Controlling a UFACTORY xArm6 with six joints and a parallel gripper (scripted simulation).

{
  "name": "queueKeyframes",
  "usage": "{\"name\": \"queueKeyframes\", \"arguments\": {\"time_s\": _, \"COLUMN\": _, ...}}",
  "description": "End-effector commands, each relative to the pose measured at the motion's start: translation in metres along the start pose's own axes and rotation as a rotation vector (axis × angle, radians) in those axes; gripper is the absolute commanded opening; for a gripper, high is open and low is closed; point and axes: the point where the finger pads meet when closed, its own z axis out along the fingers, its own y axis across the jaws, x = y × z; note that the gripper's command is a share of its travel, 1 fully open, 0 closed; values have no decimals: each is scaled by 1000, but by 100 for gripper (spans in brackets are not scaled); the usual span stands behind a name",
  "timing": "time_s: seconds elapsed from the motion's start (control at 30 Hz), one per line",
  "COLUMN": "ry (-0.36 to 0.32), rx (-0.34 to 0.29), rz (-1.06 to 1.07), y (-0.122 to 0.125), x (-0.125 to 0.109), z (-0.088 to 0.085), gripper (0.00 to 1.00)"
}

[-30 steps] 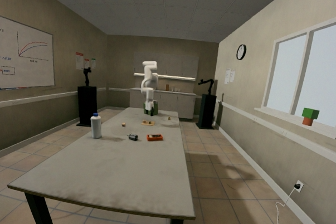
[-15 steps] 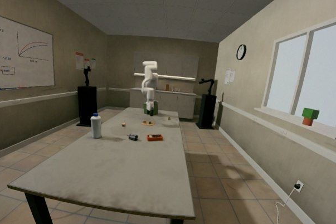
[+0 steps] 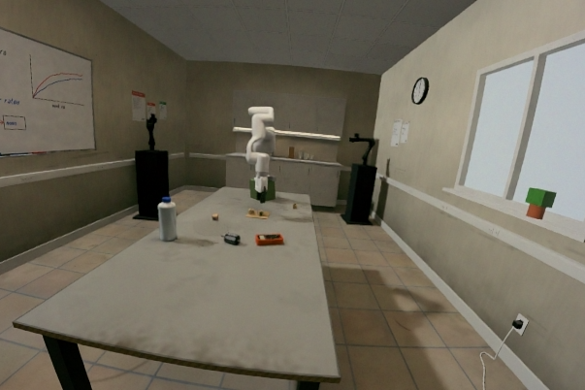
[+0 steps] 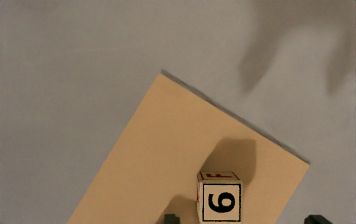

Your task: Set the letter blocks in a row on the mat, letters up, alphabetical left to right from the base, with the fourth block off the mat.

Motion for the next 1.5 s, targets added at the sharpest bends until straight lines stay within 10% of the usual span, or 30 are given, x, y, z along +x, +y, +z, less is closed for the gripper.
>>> {"name": "queueKeyframes", "arguments": {"time_s": 0.0, "ry": -1, "rx": -5, "rz": 0, "y": 2, "x": -1, "z": -1, "gripper": 69}}
{"name": "queueKeyframes", "arguments": {"time_s": 1.47, "ry": -2, "rx": -4, "rz": 0, "y": 2, "x": 0, "z": 32, "gripper": 69}}
